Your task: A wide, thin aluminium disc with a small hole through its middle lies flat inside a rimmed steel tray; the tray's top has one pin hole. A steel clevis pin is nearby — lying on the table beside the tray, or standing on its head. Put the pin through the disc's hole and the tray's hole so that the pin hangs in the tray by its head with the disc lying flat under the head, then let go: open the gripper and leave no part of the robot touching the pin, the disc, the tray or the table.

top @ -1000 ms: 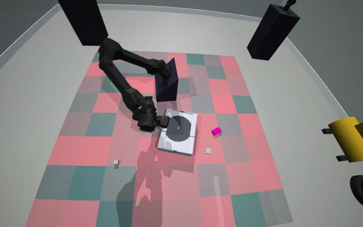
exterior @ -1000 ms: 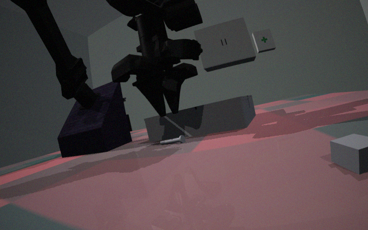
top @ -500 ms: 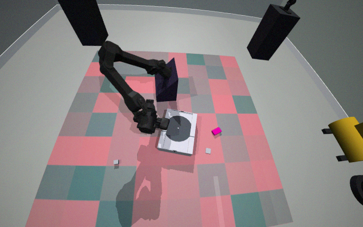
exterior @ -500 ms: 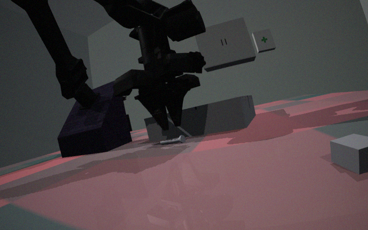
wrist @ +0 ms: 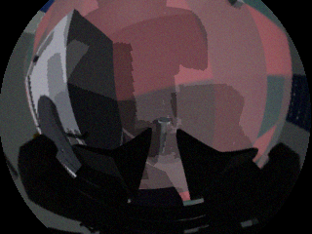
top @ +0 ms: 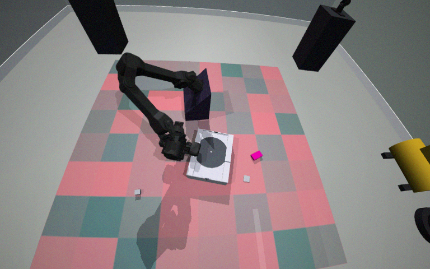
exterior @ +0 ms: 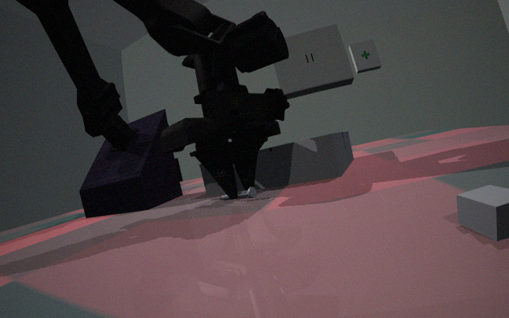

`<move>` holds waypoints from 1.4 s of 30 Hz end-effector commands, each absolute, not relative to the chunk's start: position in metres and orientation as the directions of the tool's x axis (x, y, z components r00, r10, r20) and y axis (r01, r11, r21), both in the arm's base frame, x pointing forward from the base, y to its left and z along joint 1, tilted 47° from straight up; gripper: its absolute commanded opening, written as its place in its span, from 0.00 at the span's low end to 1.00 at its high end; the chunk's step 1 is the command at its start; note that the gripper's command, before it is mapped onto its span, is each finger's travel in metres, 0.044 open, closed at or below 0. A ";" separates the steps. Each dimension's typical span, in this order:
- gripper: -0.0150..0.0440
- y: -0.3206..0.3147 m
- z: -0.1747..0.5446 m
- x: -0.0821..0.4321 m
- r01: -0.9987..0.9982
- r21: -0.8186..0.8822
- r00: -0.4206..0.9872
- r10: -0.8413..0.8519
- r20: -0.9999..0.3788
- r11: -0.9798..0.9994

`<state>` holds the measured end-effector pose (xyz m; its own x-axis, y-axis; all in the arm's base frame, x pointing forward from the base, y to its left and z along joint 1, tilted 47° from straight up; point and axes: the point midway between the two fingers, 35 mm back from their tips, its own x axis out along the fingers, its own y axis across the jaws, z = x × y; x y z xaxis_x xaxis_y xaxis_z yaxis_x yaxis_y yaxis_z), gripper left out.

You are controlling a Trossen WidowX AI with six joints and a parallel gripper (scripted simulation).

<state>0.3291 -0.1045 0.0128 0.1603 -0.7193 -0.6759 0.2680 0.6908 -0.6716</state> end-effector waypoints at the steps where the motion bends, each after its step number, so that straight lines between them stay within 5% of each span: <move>1: 0.53 -0.108 0.007 0.328 0.260 -0.670 0.158 -0.716 -0.680 0.695; 14: 0.53 -0.108 0.007 0.328 0.260 -0.670 0.158 -0.716 -0.680 0.695; 19: 0.30 -0.108 0.007 0.328 0.260 -0.670 0.158 -0.716 -0.680 0.695; 23: 0.26 -0.108 0.007 0.328 0.260 -0.670 0.158 -0.716 -0.680 0.695; 42: 0.25 -0.087 0.026 0.325 0.262 -0.668 0.162 -0.714 -0.681 0.696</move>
<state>0.3238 -0.0937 0.0173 0.1538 -0.7109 -0.6863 0.2523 0.6998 -0.6683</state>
